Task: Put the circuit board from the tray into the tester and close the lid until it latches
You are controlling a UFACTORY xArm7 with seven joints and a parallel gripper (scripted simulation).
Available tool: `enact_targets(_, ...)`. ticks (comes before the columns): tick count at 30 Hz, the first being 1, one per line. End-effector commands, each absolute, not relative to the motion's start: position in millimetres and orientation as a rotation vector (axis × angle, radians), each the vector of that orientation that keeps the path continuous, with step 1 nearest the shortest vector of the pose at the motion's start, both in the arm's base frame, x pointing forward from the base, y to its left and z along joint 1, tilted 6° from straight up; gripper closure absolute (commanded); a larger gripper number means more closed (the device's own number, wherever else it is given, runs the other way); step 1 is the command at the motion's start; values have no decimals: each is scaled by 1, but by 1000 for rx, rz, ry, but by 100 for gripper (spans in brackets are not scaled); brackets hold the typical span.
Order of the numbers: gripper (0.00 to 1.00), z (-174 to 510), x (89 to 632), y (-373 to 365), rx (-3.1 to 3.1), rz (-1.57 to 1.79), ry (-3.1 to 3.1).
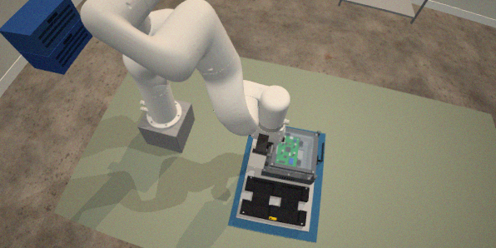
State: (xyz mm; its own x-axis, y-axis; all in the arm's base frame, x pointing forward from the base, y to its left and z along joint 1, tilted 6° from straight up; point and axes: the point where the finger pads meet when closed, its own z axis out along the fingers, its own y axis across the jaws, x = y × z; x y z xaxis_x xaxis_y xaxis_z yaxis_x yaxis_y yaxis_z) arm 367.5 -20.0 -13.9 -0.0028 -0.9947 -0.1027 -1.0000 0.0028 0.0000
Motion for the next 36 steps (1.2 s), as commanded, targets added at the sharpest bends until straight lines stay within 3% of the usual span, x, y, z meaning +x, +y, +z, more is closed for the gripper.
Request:
enact_targets(1, 100, -14, 369, -20, -2164, 107, 2171)
enact_targets(36, 100, -17, 369, -20, -2164, 107, 2171)
